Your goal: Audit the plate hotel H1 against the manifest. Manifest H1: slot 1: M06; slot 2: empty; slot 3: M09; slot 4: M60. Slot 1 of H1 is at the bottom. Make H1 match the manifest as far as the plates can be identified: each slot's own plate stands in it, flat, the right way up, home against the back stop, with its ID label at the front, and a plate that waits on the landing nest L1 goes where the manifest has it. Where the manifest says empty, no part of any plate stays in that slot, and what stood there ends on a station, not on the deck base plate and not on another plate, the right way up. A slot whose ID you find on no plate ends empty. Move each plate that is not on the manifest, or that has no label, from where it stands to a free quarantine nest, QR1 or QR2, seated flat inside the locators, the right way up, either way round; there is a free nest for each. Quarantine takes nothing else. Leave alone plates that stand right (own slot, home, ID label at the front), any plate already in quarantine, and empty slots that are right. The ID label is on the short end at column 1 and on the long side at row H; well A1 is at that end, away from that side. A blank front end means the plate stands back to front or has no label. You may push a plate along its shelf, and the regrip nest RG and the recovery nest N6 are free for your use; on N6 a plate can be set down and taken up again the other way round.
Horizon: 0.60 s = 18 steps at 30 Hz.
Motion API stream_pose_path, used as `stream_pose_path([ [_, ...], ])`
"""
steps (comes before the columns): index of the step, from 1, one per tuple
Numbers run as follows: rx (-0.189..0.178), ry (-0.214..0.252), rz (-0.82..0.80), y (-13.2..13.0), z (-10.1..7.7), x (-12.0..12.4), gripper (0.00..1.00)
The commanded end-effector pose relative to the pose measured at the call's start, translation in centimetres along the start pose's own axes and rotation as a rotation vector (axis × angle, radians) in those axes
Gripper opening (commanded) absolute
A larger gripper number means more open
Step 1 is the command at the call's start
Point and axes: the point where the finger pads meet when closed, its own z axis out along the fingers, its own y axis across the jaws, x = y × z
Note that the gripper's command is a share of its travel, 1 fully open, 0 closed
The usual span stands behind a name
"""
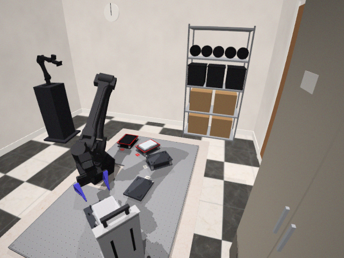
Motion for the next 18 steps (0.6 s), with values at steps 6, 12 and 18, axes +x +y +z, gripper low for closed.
stream_pose_path([
  [6,0.011,-0.046,-0.030,-0.5,0.0,-2.7,1.00],
  [12,0.011,-0.046,-0.030,-0.5,0.0,-2.7,1.00],
  [18,0.018,-0.038,-0.017,-0.5,-0.8,-1.4,1.00],
])
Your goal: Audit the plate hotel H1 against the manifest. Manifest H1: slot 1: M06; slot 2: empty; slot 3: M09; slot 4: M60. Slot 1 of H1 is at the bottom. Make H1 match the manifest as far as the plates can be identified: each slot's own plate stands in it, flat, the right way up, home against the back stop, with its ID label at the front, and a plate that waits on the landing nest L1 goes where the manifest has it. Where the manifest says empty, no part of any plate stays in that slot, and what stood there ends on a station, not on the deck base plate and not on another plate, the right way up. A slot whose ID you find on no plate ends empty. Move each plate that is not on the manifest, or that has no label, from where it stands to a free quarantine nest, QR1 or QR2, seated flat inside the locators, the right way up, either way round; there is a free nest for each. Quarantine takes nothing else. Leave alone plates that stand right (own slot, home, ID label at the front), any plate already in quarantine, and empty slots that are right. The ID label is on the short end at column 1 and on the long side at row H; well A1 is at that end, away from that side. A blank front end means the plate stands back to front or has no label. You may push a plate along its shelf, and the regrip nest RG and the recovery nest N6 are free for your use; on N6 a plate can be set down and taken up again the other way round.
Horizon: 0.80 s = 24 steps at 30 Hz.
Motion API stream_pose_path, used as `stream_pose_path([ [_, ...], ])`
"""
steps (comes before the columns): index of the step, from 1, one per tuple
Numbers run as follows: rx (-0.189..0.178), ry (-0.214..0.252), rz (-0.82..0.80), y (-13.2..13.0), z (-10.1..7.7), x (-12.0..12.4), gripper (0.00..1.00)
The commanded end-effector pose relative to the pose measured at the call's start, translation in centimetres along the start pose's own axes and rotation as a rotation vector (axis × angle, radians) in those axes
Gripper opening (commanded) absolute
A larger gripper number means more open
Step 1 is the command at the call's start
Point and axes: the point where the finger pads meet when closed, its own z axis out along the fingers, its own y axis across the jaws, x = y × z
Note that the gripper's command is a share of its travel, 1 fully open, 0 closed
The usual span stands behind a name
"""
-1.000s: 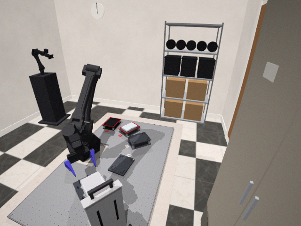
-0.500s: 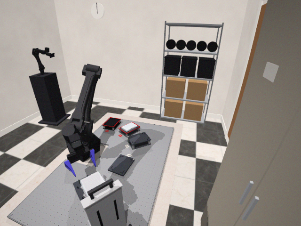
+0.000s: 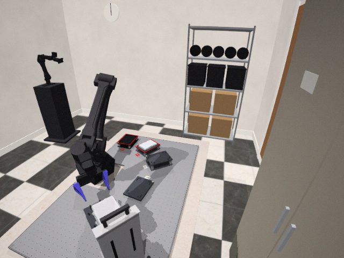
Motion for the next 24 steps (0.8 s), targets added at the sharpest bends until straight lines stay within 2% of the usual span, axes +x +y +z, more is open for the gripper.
stream_pose_path([
  [1,0.016,-0.035,-0.016,-0.4,-0.7,-1.3,1.00],
  [4,0.014,-0.020,-0.015,-0.4,-1.0,-0.7,1.00],
  [17,0.014,-0.018,-0.019,-0.4,-2.8,0.5,1.00],
  [19,0.014,-0.018,-0.019,-0.4,-2.8,0.5,1.00],
  [20,-0.005,-0.022,-0.029,0.1,-2.0,0.7,1.00],
  [24,0.000,-0.022,-0.018,0.0,-1.8,1.3,1.00],
])
